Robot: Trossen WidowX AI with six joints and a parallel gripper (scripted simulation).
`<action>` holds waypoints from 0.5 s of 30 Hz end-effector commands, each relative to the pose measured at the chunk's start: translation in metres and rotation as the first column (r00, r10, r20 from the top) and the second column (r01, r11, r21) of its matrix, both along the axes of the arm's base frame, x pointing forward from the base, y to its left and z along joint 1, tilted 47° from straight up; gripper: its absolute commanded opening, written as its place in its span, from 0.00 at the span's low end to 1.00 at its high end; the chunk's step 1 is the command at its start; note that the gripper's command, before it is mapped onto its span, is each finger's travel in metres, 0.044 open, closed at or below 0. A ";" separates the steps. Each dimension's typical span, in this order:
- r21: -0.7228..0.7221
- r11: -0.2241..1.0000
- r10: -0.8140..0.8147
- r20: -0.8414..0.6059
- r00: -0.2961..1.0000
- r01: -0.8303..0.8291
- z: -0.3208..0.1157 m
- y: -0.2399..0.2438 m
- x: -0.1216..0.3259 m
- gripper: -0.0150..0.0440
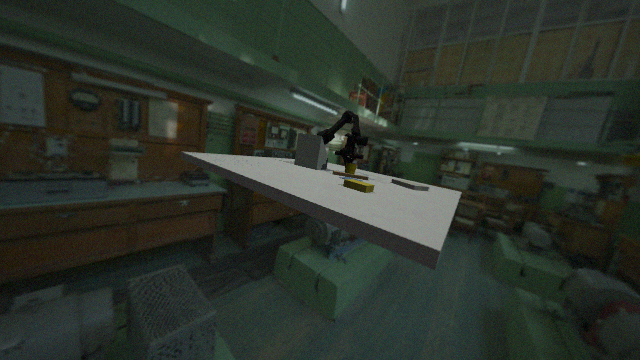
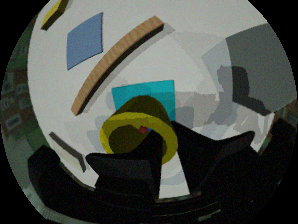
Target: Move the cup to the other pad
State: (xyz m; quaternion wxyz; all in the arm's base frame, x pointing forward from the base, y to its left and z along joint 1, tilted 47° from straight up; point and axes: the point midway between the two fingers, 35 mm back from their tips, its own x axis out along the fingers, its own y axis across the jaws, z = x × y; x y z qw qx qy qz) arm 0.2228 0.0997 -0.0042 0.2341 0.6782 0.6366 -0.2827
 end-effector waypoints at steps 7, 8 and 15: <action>0.000 1.000 0.001 0.001 1.000 -0.001 0.000 0.000 0.000 0.25; 0.000 1.000 0.001 0.001 1.000 -0.001 0.000 0.000 0.000 0.30; 0.000 1.000 0.001 0.001 1.000 -0.001 0.000 0.000 0.000 0.50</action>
